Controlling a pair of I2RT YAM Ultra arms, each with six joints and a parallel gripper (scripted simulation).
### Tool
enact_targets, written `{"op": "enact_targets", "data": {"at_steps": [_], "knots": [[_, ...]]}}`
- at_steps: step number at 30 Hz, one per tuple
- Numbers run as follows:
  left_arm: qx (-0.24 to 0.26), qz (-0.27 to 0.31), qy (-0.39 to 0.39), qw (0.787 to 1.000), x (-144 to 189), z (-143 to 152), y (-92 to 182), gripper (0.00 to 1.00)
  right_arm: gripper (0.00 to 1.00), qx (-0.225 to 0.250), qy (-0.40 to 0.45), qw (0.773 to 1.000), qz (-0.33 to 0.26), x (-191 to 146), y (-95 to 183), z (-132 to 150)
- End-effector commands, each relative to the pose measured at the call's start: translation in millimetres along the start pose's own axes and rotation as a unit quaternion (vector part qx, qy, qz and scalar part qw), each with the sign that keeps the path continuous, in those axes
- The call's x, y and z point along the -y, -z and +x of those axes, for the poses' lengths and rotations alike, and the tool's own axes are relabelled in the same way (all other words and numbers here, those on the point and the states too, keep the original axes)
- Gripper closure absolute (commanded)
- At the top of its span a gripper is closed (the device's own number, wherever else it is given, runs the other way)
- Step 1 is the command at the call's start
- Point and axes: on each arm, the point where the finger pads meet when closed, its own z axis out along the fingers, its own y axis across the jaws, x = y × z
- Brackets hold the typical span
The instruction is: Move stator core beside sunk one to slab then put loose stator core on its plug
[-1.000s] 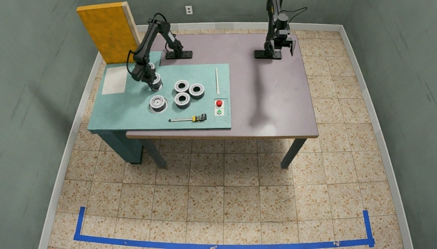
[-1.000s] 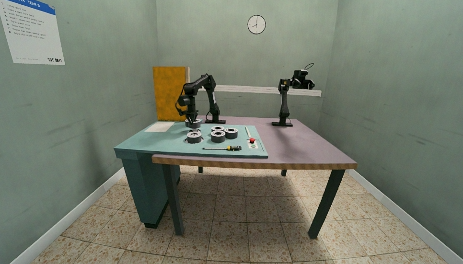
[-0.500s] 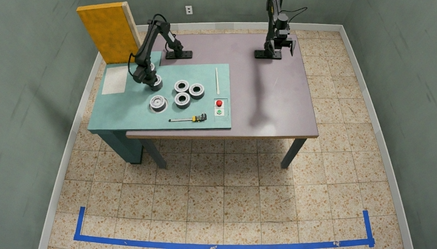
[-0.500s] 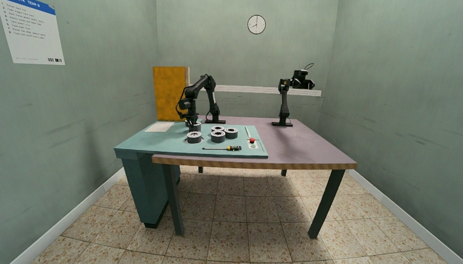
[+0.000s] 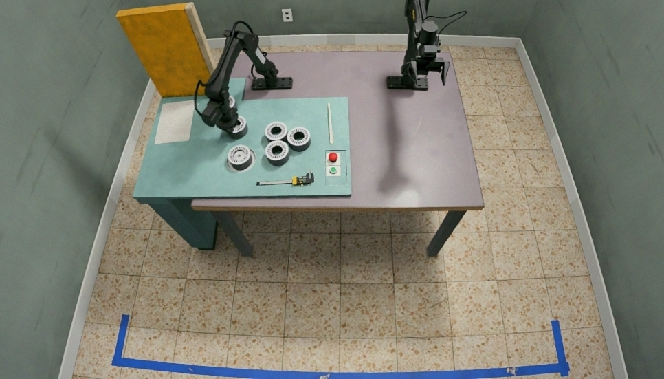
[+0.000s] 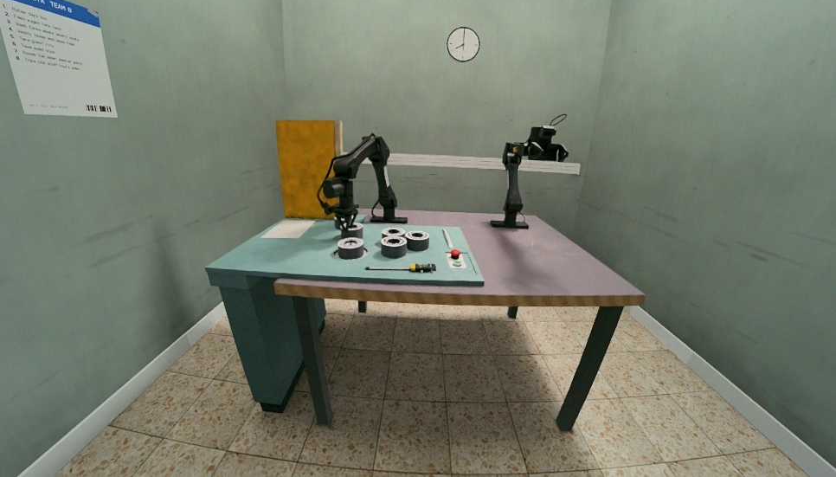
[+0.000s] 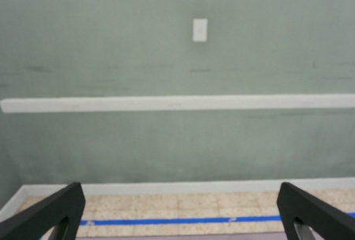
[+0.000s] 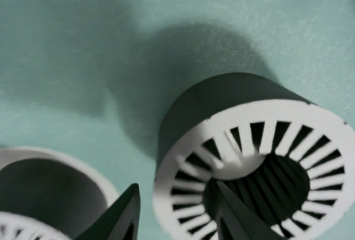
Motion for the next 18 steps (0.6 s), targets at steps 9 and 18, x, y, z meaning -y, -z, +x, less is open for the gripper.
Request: {"op": "enact_targets", "data": {"at_steps": [9, 18], "knots": [[0.042, -0.003, -0.003, 0.999, -1.6, -26.1, 5.3, 0.0, 0.61, 0.01, -0.004, 1.0, 0.01, 4.6, 4.8, -5.3], [0.042, -0.003, -0.003, 0.999, -1.6, -26.1, 5.3, 0.0, 0.61, 0.015, -0.002, 1.0, -0.011, -0.3, 41.3, -4.5]]}}
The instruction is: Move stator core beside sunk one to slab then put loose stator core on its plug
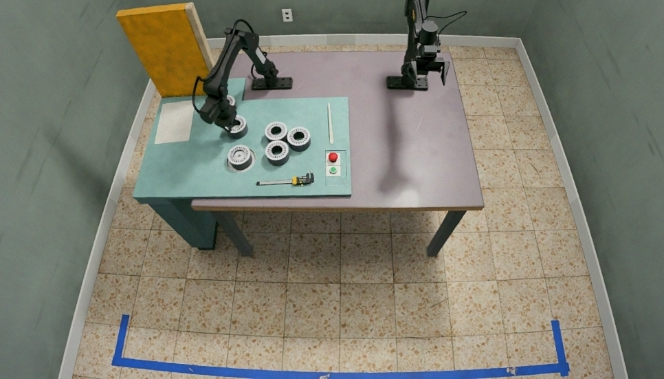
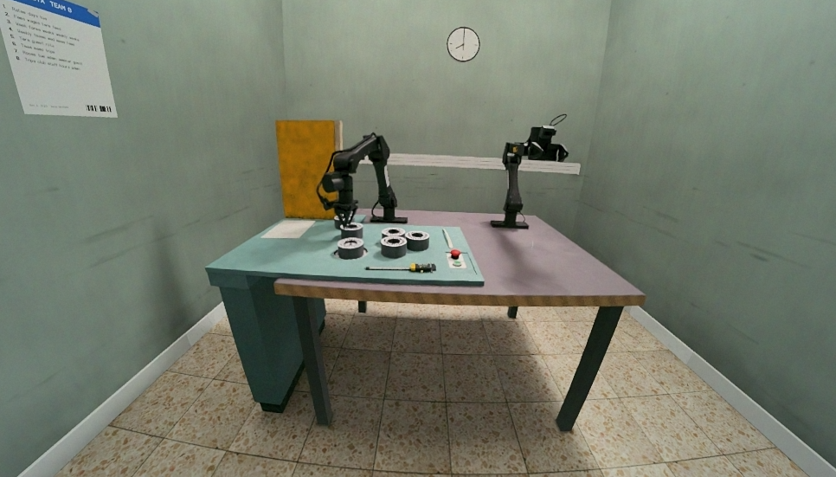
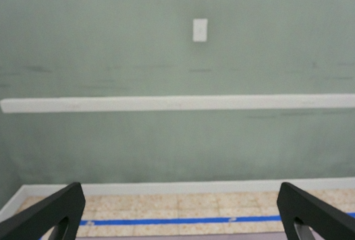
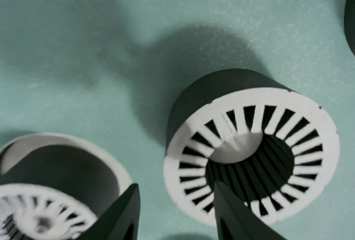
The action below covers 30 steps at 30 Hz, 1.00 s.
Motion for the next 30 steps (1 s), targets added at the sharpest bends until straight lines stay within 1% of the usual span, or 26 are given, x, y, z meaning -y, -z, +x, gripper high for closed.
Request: {"op": "enact_targets", "data": {"at_steps": [1, 3, 6, 9, 12, 18, 20, 21, 23, 24, 27, 29, 30], "knots": [[0.042, -0.003, -0.003, 0.999, -1.6, -26.1, 5.3, 0.0, 0.61, 0.012, -0.002, 1.0, -0.003, 3.0, 21.0, -3.5], [0.042, -0.003, -0.003, 0.999, -1.6, -26.1, 5.3, 0.0, 0.61, 0.008, -0.001, 1.0, 0.019, 4.0, 12.8, -2.7], [0.042, -0.003, -0.003, 0.999, -1.6, -26.1, 5.3, 0.0, 0.61, 0.011, 0.0, 1.0, 0.004, 3.4, 32.5, -1.9], [0.042, -0.003, -0.003, 0.999, -1.6, -26.1, 5.3, 0.0, 0.61, 0.011, 0.002, 1.0, 0.001, 3.3, 44.5, -0.9], [0.042, -0.003, -0.003, 0.999, -1.6, -26.1, 5.3, 0.0, 0.61, 0.01, -0.003, 1.0, 0.009, 3.9, 49.4, -4.5], [0.042, -0.003, -0.003, 0.999, -1.6, -26.1, 5.3, 0.0, 0.61, 0.008, 0.0, 1.0, 0.015, 6.5, 46.8, -2.6], [0.042, -0.003, -0.003, 0.999, -1.6, -26.1, 5.3, 0.0, 0.61, 0.01, 0.0, 1.0, 0.005, 1.9, 51.5, -3.6], [0.042, -0.003, -0.003, 0.999, -1.6, -26.1, 5.3, 0.0, 0.61, 0.008, 0.001, 1.0, 0.017, 7.1, 45.6, -1.8], [0.042, -0.003, -0.003, 0.999, -1.6, -26.1, 5.3, 0.0, 0.61, 0.008, 0.001, 1.0, 0.016, 7.0, 45.6, -1.8], [0.042, -0.003, -0.003, 0.999, -1.6, -26.1, 5.3, 0.0, 0.61, 0.015, 0.028, 0.999, -0.027, -2.0, 55.1, 3.6], [0.042, -0.003, -0.003, 0.999, -1.6, -26.1, 5.3, 0.0, 0.61, 0.024, 0.089, 0.992, -0.085, -23.7, 63.0, 9.0], [0.042, -0.003, -0.003, 0.999, -1.6, -26.1, 5.3, 0.0, 0.61, 0.039, 0.146, 0.979, -0.136, -39.2, 74.1, 15.5], [0.042, -0.003, -0.003, 0.999, -1.6, -26.1, 5.3, 0.0, 0.61, 0.047, 0.179, 0.969, -0.166, -47.4, 81.3, 21.0]]}}
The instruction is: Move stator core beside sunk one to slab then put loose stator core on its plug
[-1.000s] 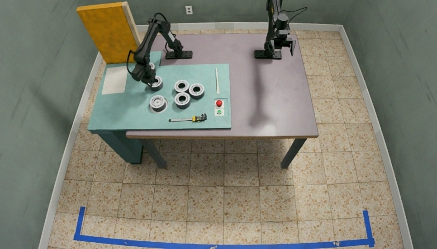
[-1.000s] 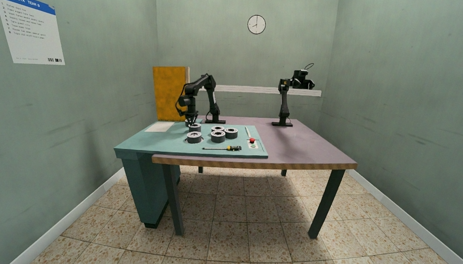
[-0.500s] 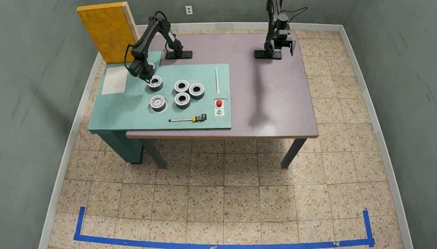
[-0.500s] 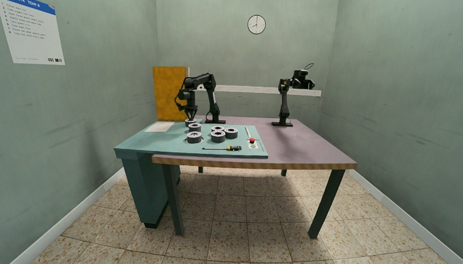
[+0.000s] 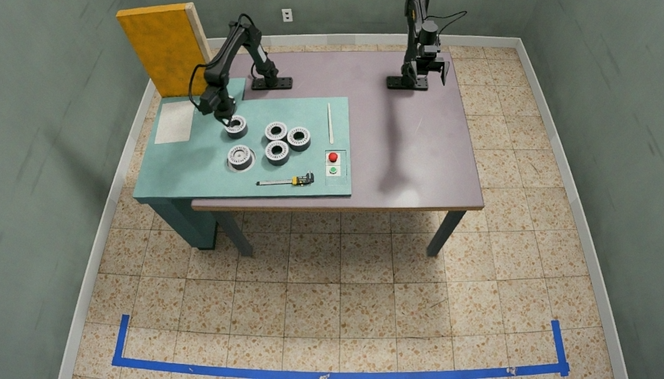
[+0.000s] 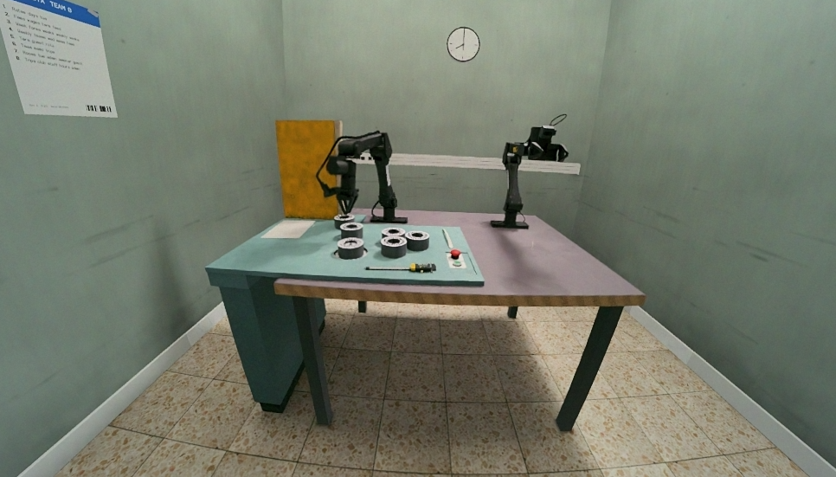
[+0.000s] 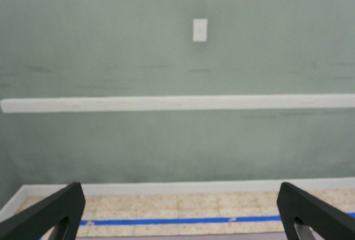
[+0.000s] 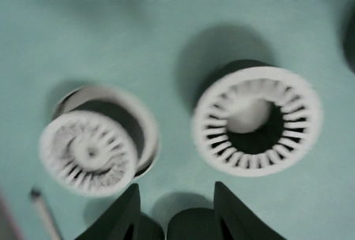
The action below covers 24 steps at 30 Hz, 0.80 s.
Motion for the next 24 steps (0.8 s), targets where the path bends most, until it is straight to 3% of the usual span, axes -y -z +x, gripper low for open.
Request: {"op": "enact_targets", "data": {"at_steps": [1, 2, 3, 5, 7, 9, 13, 14, 16, 19, 20, 22, 24], "knots": [[0.042, -0.003, -0.003, 0.999, -1.6, -26.1, 5.3, 0.0, 0.61, 0.047, 0.121, 0.983, -0.127, -45.6, 28.6, 4.6], [0.042, -0.003, -0.003, 0.999, -1.6, -26.1, 5.3, 0.0, 0.61, 0.058, 0.144, 0.977, -0.143, -56.0, 38.7, 8.1], [0.042, -0.003, -0.003, 0.999, -1.6, -26.1, 5.3, 0.0, 0.61, 0.066, 0.138, 0.981, -0.118, -36.9, 15.1, -4.6], [0.042, -0.003, -0.003, 0.999, -1.6, -26.1, 5.3, 0.0, 0.61, 0.066, 0.138, 0.981, -0.118, -36.9, 15.1, -4.6], [0.042, -0.003, -0.003, 0.999, -1.6, -26.1, 5.3, 0.0, 0.61, 0.068, 0.158, 0.972, -0.162, -47.4, 35.5, 3.7], [0.042, -0.003, -0.003, 0.999, -1.6, -26.1, 5.3, 0.0, 0.61, 0.097, 0.227, 0.943, -0.225, -67.0, 61.3, 20.4], [0.042, -0.003, -0.003, 0.999, -1.6, -26.1, 5.3, 0.0, 0.61, 0.146, 0.301, 0.901, -0.276, -84.4, 90.8, 32.1], [0.042, -0.003, -0.003, 0.999, -1.6, -26.1, 5.3, 0.0, 0.61, 0.14, 0.295, 0.908, -0.262, -74.2, 71.6, 26.4], [0.042, -0.003, -0.003, 0.999, -1.6, -26.1, 5.3, 0.0, 0.61, 0.154, 0.308, 0.892, -0.292, -78.0, 91.8, 33.0], [0.042, -0.003, -0.003, 0.999, -1.6, -26.1, 5.3, 0.0, 0.61, 0.211, 0.376, 0.829, -0.357, -92.6, 133.2, 50.4], [0.042, -0.003, -0.003, 0.999, -1.6, -26.1, 5.3, 0.0, 0.61, 0.224, 0.39, 0.816, -0.362, -94.6, 139.1, 53.3], [0.042, -0.003, -0.003, 0.999, -1.6, -26.1, 5.3, 0.0, 0.61, 0.224, 0.39, 0.816, -0.362, -94.6, 139.1, 53.3], [0.042, -0.003, -0.003, 0.999, -1.6, -26.1, 5.3, 0.0, 0.61, 0.265, 0.421, 0.774, -0.392, -95.8, 155.6, 57.0]]}}
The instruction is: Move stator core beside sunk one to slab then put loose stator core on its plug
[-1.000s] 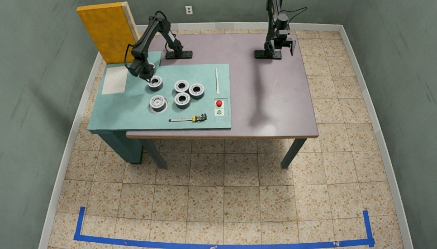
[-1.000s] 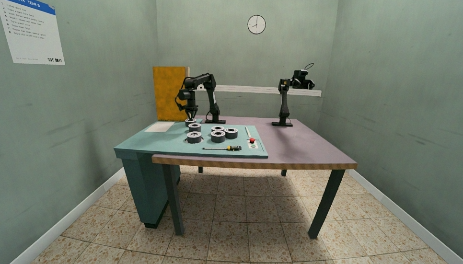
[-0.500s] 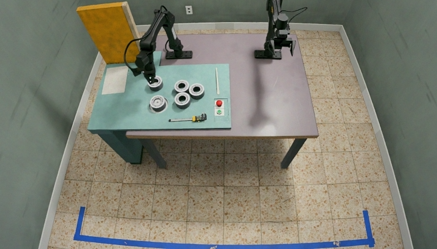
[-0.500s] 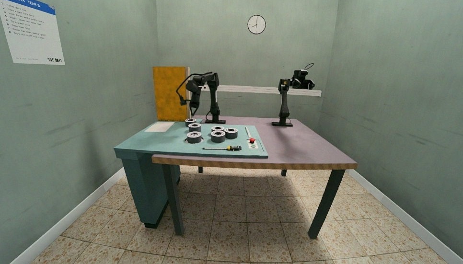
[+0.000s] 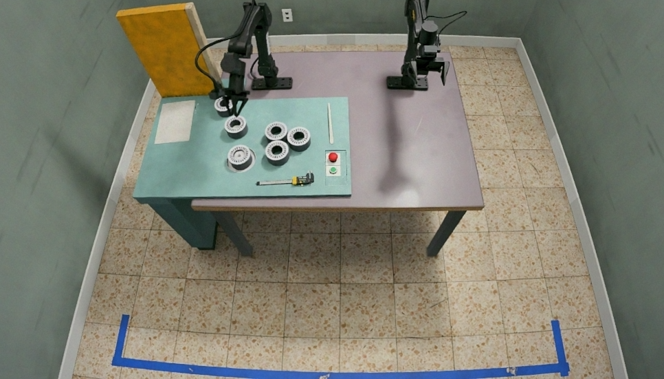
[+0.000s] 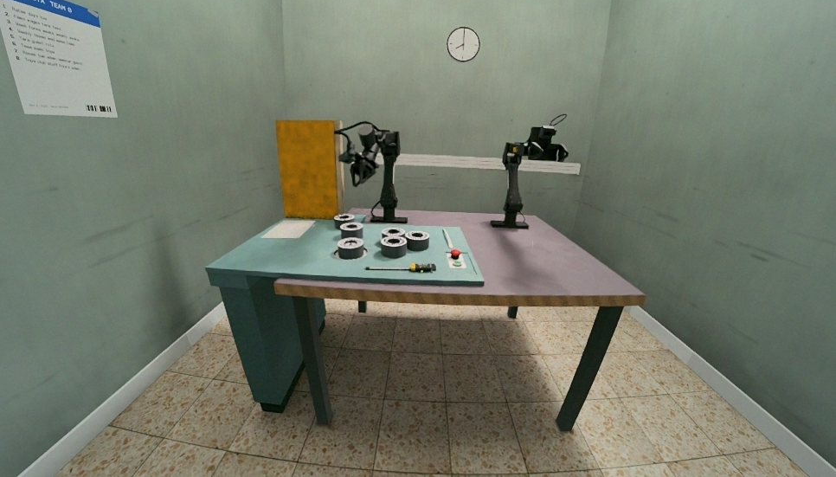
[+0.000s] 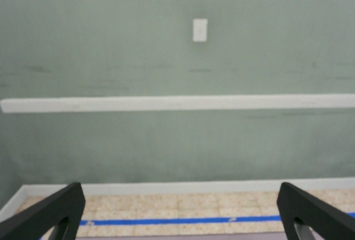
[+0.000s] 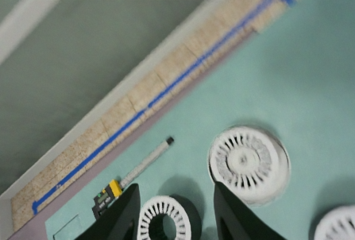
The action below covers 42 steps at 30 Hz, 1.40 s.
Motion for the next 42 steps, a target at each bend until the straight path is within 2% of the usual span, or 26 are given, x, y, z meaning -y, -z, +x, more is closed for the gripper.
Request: {"op": "enact_targets", "data": {"at_steps": [1, 3, 4, 6, 7, 9, 10, 12, 13, 15, 17, 18, 19, 21, 23, 24, 26, 29, 32, 34, 42], "knots": [[0.042, -0.003, -0.003, 0.999, -1.6, -26.1, 5.3, 0.0, 0.61, 0.084, 0.075, 0.992, -0.056, -15.4, 5.5, -25.0], [0.042, -0.003, -0.003, 0.999, -1.7, -26.1, 5.3, 0.0, 0.61, 0.11, 0.104, 0.985, -0.085, -34.0, 21.5, -27.8], [0.042, -0.003, -0.003, 0.999, -1.7, -26.1, 5.3, 0.0, 0.61, 0.145, 0.133, 0.974, -0.108, -48.2, 38.1, -36.1], [0.042, -0.003, -0.003, 0.999, -1.7, -26.1, 5.3, 0.0, 0.61, 0.176, 0.172, 0.962, -0.118, -63.4, 56.8, -42.6], [0.042, -0.003, -0.003, 0.999, -1.7, -26.1, 5.3, 0.0, 0.61, 0.188, 0.191, 0.956, -0.123, -57.8, 50.4, -38.0], [0.042, -0.003, -0.003, 0.999, -1.7, -26.1, 5.3, 0.0, 0.61, 0.225, 0.216, 0.939, -0.142, -69.9, 71.4, -43.0], [0.042, -0.003, -0.003, 0.999, -1.7, -26.0, 5.3, 0.0, 0.61, 0.247, 0.231, 0.929, -0.152, -82.6, 93.2, -48.9], [0.042, -0.003, -0.003, 0.999, -1.7, -26.1, 5.3, 0.0, 0.61, 0.281, 0.266, 0.908, -0.158, -91.0, 110.3, -49.7], [0.042, -0.003, -0.003, 0.999, -1.7, -26.0, 5.3, 0.0, 0.61, 0.276, 0.275, 0.908, -0.155, -81.6, 90.7, -40.9], [0.042, -0.003, -0.003, 0.999, -1.7, -26.0, 5.3, 0.0, 0.61, 0.276, 0.275, 0.908, -0.155, -81.6, 90.7, -40.9], [0.042, -0.003, -0.003, 0.999, -1.7, -26.0, 5.3, 0.0, 0.61, 0.314, 0.288, 0.887, -0.177, -93.7, 119.2, -44.3], [0.042, -0.003, -0.003, 0.999, -1.7, -26.0, 5.3, 0.0, 0.61, 0.343, 0.304, 0.869, -0.188, -101.2, 136.0, -46.2], [0.042, -0.003, -0.003, 0.999, -1.7, -26.0, 5.3, 0.0, 0.61, 0.346, 0.316, 0.864, -0.185, -100.8, 134.2, -43.1], [0.042, -0.003, -0.003, 0.999, -1.7, -26.0, 5.3, 0.0, 0.61, 0.339, 0.317, 0.867, -0.183, -98.0, 129.9, -38.6], [0.042, -0.003, -0.003, 0.999, -1.7, -26.0, 5.3, 0.0, 0.61, 0.309, 0.302, 0.885, -0.175, -90.7, 114.0, -34.5], [0.042, -0.003, -0.003, 0.999, -1.7, -26.0, 5.3, 0.0, 0.61, 0.352, 0.285, 0.87, -0.195, -100.0, 151.7, -52.3], [0.042, -0.003, -0.003, 0.999, -1.7, -26.0, 5.3, 0.0, 0.61, 0.351, 0.285, 0.87, -0.198, -103.8, 150.9, -53.3], [0.042, -0.003, -0.003, 0.999, -1.7, -26.0, 5.3, 0.0, 0.61, 0.317, 0.296, 0.88, -0.194, -104.4, 124.0, -38.5], [0.042, -0.003, -0.003, 0.999, -1.7, -26.0, 5.3, 0.0, 0.61, 0.323, 0.295, 0.878, -0.196, -106.7, 128.9, -42.3], [0.042, -0.003, -0.003, 0.999, -1.7, -26.0, 5.3, 0.0, 0.61, 0.354, 0.289, 0.866, -0.206, -109.0, 154.4, -50.6], [0.042, -0.003, -0.003, 0.999, -1.7, -26.0, 5.3, 0.0, 0.61, 0.354, 0.289, 0.866, -0.206, -109.0, 154.4, -50.6]]}}
